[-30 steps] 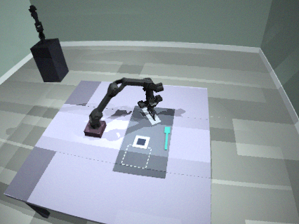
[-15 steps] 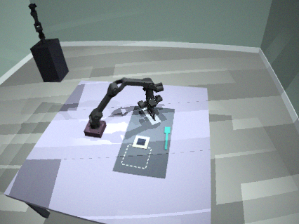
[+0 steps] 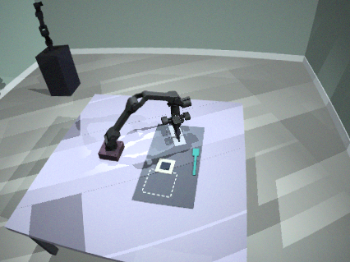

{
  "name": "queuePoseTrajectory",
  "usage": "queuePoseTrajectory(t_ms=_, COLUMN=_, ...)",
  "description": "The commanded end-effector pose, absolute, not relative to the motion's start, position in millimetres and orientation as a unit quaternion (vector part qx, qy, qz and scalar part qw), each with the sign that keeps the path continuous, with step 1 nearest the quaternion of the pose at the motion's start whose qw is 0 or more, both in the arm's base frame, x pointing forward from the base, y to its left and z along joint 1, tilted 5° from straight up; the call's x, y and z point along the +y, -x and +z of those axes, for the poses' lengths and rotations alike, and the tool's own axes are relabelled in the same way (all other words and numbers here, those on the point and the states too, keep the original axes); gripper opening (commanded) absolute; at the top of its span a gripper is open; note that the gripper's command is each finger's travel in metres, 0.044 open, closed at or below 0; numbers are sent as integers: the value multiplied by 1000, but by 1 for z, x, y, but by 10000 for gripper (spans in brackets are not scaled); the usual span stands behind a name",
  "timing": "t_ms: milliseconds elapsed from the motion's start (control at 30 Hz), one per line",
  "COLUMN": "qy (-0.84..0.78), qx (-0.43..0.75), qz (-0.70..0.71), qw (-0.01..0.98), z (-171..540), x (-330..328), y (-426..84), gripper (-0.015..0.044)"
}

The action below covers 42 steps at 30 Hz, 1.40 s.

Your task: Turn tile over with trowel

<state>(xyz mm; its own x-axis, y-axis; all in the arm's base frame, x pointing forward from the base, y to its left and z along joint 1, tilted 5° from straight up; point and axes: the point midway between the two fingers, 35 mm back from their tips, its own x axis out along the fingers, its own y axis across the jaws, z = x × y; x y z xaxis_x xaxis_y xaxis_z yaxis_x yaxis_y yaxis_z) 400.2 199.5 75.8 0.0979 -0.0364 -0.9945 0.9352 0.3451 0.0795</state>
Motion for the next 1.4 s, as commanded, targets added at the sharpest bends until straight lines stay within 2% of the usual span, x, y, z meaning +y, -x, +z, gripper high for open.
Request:
queuePoseTrajectory(t_ms=0, qy=-448, qx=521, qz=-424, qw=590, z=76, x=200, y=-400, gripper=130)
queuePoseTrajectory(t_ms=400, qy=-542, qx=440, qz=-508, qw=505, z=76, x=199, y=-400, gripper=130)
queuePoseTrajectory(t_ms=567, qy=-547, qx=435, qz=-512, qw=499, z=76, x=199, y=-400, gripper=130)
queuePoseTrajectory(t_ms=733, qy=-547, qx=435, qz=-512, qw=499, z=76, x=199, y=-400, gripper=261)
queuePoseTrajectory(t_ms=767, qy=-547, qx=435, qz=-512, qw=499, z=76, x=199, y=-400, gripper=270)
queuePoseTrajectory(t_ms=1367, qy=-547, qx=435, qz=-512, qw=499, z=76, x=199, y=-400, gripper=270)
